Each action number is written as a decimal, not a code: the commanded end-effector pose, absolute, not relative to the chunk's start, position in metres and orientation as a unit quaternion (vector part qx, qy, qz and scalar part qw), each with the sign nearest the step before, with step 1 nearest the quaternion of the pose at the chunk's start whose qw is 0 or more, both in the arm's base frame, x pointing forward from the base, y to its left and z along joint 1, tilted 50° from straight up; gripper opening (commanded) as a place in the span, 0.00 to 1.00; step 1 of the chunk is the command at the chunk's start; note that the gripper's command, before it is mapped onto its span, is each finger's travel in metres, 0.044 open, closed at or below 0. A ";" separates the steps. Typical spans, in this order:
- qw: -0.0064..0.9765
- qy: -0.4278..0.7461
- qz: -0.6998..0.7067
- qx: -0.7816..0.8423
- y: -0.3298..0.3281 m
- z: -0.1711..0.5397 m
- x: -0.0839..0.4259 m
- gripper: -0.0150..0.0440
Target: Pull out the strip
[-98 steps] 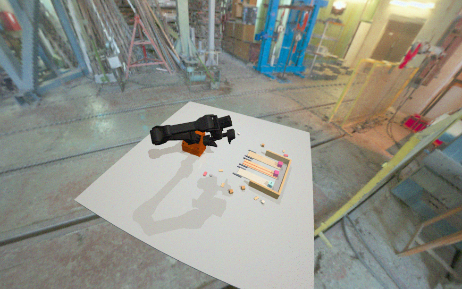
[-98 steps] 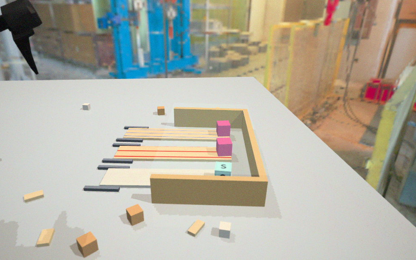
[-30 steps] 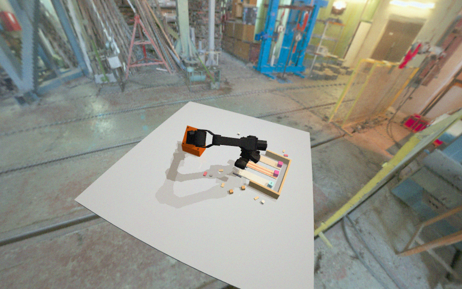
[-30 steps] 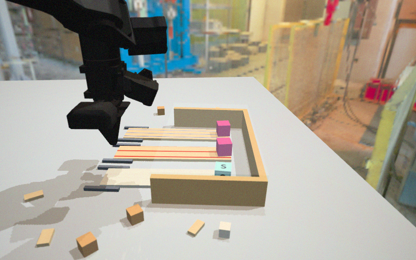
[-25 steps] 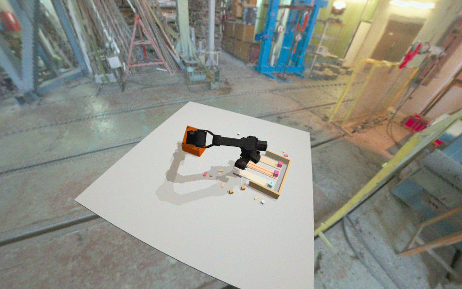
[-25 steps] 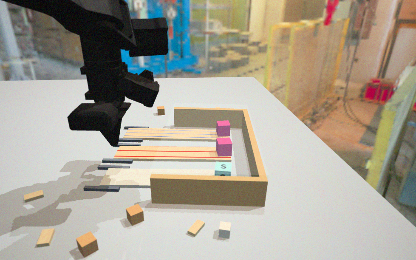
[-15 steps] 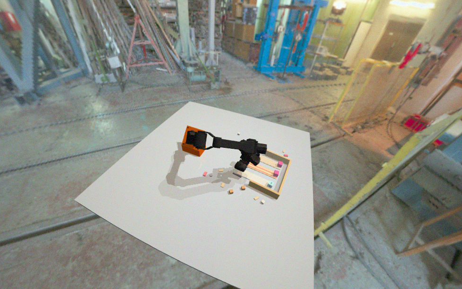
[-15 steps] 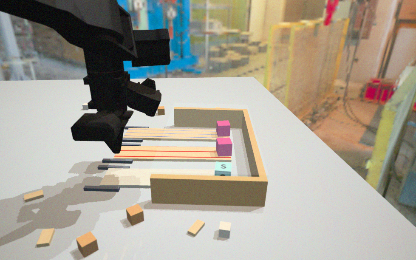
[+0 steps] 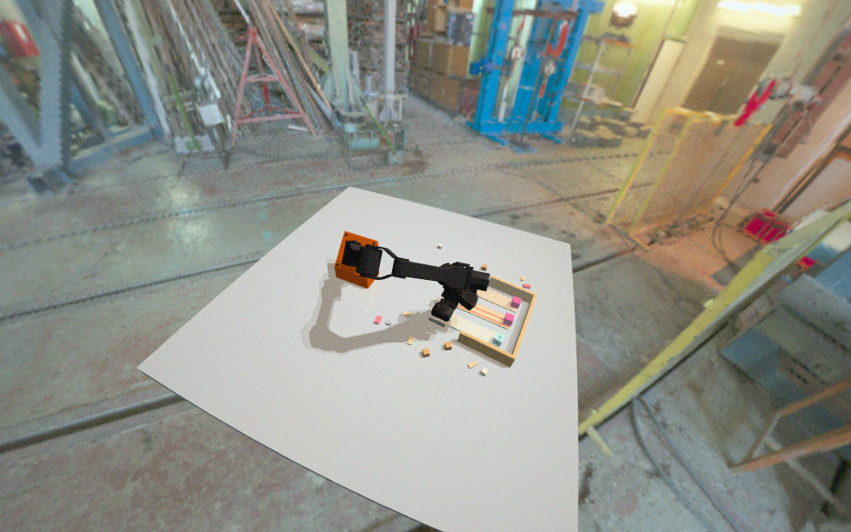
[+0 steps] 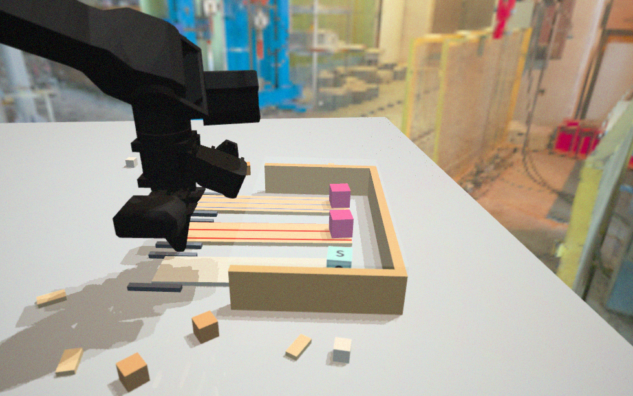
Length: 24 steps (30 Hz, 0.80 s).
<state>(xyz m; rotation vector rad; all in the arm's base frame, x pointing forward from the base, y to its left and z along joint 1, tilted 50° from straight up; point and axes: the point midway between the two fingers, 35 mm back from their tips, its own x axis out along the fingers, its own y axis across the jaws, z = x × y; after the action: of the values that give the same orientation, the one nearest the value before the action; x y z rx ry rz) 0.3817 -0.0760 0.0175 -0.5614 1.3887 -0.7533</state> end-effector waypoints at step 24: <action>0.665 0.617 -0.335 -0.255 -0.097 0.002 0.379 0.25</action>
<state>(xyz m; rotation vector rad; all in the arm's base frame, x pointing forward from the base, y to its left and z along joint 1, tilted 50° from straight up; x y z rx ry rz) 0.3802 -0.0964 0.0021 -0.5667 1.3920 -0.7565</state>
